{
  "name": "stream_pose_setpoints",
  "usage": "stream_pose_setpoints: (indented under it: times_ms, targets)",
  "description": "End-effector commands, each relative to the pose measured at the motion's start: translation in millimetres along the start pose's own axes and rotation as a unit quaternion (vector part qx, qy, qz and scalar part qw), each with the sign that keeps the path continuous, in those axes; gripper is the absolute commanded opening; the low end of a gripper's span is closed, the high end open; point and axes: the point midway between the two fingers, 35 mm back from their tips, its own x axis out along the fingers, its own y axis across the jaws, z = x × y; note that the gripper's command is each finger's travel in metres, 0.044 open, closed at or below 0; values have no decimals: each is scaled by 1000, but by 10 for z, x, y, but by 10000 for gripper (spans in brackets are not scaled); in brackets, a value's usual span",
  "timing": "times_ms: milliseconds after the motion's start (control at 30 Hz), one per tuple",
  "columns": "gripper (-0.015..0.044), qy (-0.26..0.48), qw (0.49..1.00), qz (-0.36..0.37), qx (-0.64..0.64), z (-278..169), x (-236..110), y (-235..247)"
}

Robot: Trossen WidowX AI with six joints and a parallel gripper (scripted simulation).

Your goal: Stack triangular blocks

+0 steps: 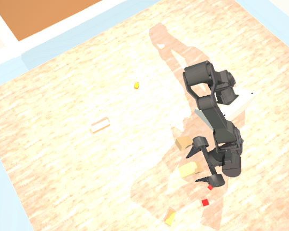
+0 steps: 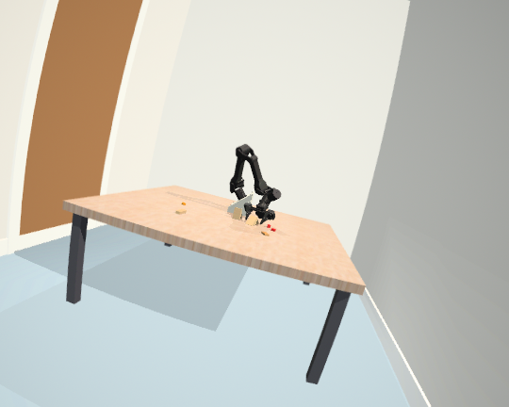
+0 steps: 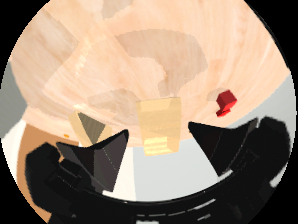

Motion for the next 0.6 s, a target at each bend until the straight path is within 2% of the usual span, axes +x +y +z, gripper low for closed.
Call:
stream_pose_setpoints:
  times_ms: [0, 267, 533, 567]
  targets:
    - [414, 0, 1000, 0, 0, 0, 0, 0]
    - [204, 0, 1000, 0, 0, 0, 0, 0]
    - [150, 0, 1000, 0, 0, 0, 0, 0]
    - [124, 0, 1000, 0, 0, 0, 0, 0]
